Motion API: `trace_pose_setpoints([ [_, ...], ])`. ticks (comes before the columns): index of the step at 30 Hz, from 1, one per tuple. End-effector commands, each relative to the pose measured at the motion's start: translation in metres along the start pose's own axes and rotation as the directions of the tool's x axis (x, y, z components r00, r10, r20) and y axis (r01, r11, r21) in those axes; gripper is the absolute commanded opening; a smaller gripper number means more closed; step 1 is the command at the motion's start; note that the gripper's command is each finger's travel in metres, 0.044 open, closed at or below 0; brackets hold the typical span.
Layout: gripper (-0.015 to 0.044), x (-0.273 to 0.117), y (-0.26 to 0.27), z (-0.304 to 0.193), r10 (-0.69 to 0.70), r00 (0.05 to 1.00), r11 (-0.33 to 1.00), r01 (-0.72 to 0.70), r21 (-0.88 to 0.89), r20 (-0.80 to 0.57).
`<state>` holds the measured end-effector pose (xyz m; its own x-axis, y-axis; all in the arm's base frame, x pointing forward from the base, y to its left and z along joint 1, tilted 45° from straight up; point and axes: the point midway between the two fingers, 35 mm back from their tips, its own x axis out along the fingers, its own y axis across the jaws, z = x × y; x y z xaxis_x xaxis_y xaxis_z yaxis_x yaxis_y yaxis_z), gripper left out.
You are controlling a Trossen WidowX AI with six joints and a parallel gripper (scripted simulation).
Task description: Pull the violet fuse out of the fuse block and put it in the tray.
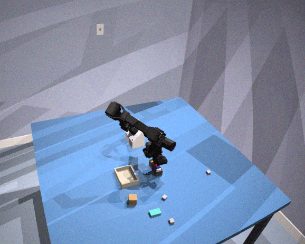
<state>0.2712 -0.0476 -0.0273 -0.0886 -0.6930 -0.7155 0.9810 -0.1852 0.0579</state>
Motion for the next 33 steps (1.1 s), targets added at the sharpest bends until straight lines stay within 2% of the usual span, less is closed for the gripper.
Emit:
trace_pose_setpoints([
  [1,0.0000,-0.002,0.000,0.000,-0.001,1.000,1.000,0.001,0.003,-0.002],
  [33,0.0000,-0.018,0.000,0.000,-0.001,1.000,1.000,0.001,0.001,-0.001],
])
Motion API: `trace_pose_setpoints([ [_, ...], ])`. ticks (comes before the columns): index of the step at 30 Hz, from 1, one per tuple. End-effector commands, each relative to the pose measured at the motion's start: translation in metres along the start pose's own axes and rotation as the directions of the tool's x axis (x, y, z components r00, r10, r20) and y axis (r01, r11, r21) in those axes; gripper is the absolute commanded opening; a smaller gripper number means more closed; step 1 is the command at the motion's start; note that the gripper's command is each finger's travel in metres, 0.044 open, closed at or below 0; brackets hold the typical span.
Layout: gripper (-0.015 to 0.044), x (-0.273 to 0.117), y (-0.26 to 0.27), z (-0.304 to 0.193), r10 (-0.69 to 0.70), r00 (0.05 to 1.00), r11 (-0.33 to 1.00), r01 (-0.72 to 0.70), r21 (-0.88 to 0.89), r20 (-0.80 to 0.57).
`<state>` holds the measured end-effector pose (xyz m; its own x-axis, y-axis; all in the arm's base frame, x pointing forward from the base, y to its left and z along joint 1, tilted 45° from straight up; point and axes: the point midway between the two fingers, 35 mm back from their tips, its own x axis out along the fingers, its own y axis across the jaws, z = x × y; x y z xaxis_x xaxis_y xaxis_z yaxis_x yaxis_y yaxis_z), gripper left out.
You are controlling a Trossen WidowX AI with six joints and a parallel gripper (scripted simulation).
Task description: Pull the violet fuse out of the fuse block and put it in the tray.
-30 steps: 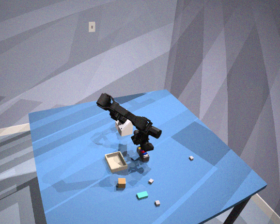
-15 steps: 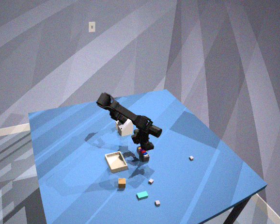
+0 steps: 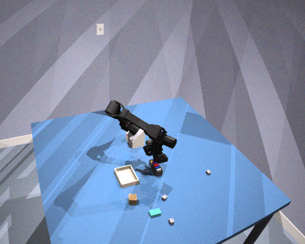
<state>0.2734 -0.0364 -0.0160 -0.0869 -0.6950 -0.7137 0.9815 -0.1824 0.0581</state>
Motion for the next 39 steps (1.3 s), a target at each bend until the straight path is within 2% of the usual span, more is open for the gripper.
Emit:
trace_pose_setpoints([
  [1,0.0000,-0.002,0.000,0.000,-0.003,1.000,1.000,0.003,0.003,-0.003],
  [39,0.0000,-0.023,-0.001,0.000,-0.003,1.000,1.000,0.003,0.001,-0.002],
])
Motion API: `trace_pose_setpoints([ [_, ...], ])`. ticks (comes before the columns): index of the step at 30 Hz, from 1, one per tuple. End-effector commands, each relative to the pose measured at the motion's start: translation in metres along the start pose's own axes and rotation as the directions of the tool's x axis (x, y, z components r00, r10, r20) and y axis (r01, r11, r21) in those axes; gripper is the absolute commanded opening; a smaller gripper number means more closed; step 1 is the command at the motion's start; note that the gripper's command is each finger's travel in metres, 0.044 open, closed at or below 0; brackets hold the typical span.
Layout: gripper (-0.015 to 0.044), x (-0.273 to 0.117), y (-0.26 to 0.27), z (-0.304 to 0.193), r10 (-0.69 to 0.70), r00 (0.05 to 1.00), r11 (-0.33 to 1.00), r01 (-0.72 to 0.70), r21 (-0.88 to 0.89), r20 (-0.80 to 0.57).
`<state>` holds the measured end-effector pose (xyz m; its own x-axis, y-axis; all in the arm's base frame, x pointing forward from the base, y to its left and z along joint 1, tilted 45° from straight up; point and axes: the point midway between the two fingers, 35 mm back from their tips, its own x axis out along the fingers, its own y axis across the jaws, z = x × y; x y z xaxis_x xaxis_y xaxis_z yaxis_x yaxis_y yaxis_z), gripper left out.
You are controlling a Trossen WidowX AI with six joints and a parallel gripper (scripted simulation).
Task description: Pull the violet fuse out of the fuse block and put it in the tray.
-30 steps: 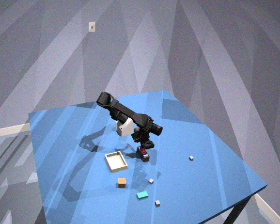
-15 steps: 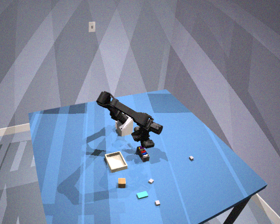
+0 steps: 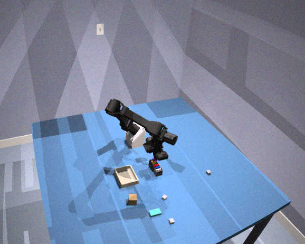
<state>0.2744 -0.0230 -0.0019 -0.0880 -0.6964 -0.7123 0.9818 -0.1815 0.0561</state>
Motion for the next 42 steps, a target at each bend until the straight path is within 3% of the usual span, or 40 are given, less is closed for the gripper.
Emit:
trace_pose_setpoints([
  [1,0.0000,-0.005,0.000,0.000,-0.002,1.000,1.000,0.002,0.003,-0.004],
  [16,0.0000,-0.023,0.002,0.004,-0.002,1.000,1.000,0.002,0.003,-0.007],
  [42,0.0000,-0.023,0.028,0.187,0.000,1.000,1.000,0.000,0.004,0.005],
])
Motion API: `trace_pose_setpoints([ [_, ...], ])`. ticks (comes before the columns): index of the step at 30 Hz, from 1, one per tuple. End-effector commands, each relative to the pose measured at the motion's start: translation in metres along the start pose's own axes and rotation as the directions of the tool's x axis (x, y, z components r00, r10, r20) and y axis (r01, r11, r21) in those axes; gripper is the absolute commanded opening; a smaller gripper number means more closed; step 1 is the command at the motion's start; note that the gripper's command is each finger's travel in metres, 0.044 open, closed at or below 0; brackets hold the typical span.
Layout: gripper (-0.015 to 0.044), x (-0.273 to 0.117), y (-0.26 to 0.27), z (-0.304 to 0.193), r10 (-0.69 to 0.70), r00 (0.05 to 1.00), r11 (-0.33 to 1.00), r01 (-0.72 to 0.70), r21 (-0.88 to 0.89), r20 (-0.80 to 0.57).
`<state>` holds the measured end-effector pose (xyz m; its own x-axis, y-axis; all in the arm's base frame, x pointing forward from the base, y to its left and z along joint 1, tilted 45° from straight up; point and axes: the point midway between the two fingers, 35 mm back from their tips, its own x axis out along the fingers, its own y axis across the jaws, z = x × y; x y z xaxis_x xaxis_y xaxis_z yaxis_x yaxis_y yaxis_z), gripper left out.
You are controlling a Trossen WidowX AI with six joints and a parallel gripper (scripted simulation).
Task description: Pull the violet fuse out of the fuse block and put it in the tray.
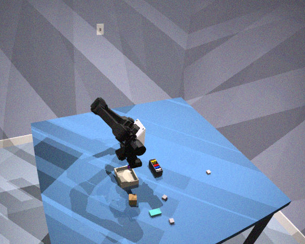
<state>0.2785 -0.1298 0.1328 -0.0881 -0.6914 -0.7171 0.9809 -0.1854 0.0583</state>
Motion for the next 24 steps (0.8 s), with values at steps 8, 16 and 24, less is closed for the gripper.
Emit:
trace_pose_setpoints([
  [8,0.0000,0.003,-0.003,0.020,0.001,1.000,1.000,-0.001,0.000,0.012],
  [16,0.0000,0.016,-0.002,0.020,0.001,1.000,1.000,-0.001,0.000,0.012],
  [24,0.0000,0.028,-0.003,0.021,0.001,1.000,1.000,-0.001,0.000,0.013],
])
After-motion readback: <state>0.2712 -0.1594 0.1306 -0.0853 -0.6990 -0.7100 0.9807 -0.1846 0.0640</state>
